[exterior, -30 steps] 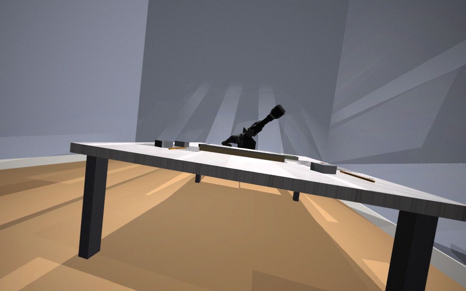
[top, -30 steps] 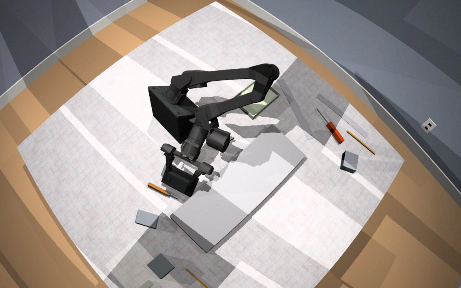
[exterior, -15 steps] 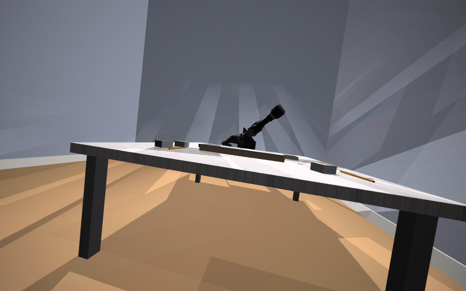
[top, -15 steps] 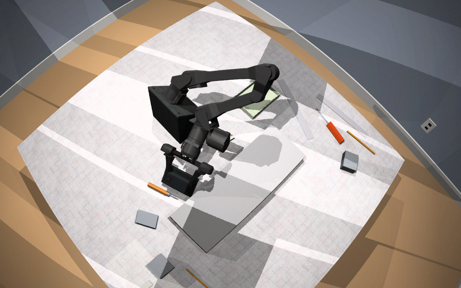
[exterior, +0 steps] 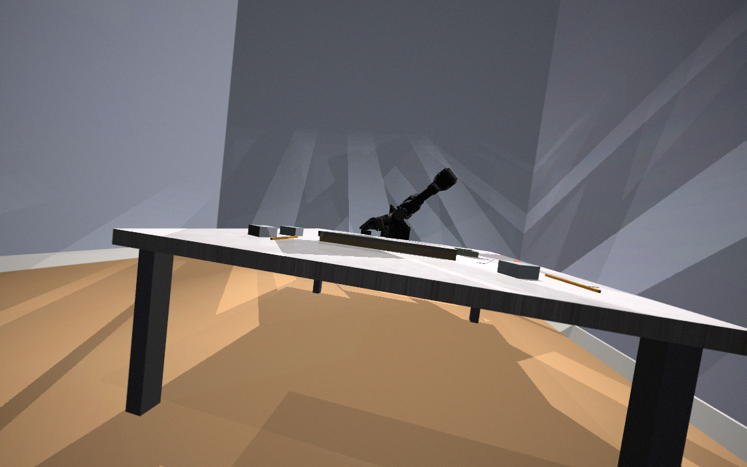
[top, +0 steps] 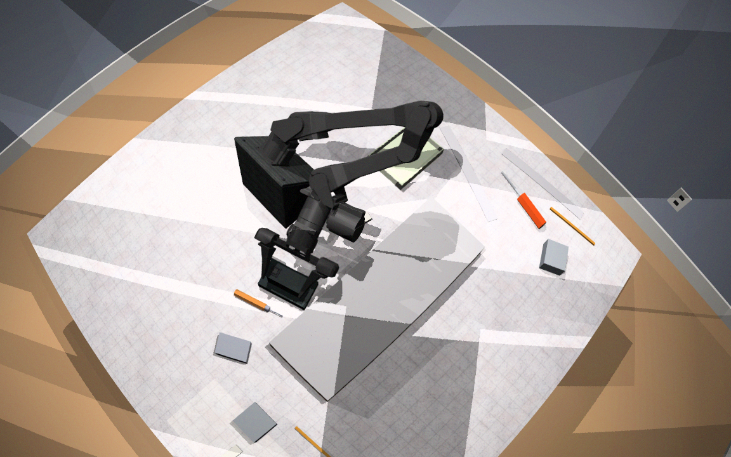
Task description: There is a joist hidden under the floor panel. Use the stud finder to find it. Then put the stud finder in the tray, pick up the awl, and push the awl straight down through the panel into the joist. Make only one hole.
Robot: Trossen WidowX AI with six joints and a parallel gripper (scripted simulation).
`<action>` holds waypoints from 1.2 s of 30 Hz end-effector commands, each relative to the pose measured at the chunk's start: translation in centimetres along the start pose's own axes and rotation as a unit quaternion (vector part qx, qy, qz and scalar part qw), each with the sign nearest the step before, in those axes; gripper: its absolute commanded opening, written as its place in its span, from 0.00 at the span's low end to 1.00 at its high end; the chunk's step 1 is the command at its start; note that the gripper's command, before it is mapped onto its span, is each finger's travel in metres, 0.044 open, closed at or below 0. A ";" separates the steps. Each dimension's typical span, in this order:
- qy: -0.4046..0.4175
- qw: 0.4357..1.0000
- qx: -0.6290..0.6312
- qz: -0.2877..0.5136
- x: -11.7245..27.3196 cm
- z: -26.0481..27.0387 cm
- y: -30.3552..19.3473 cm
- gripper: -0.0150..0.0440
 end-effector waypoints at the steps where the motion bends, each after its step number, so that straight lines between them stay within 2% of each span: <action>1: 0.000 1.000 0.000 0.000 0.0 0.0 0.0 1.00; 36: 0.000 1.000 0.000 0.000 2.1 -0.1 0.0 1.00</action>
Point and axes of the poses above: the point midway between the two fingers, 35 mm back from their tips, its own x axis back along the fingers, its own z axis across the jaws, y = z × x, the point moved 6 cm from there along x, back along the fingers, and after that the axes turned 7 degrees about -x, right-handed, at the moved point
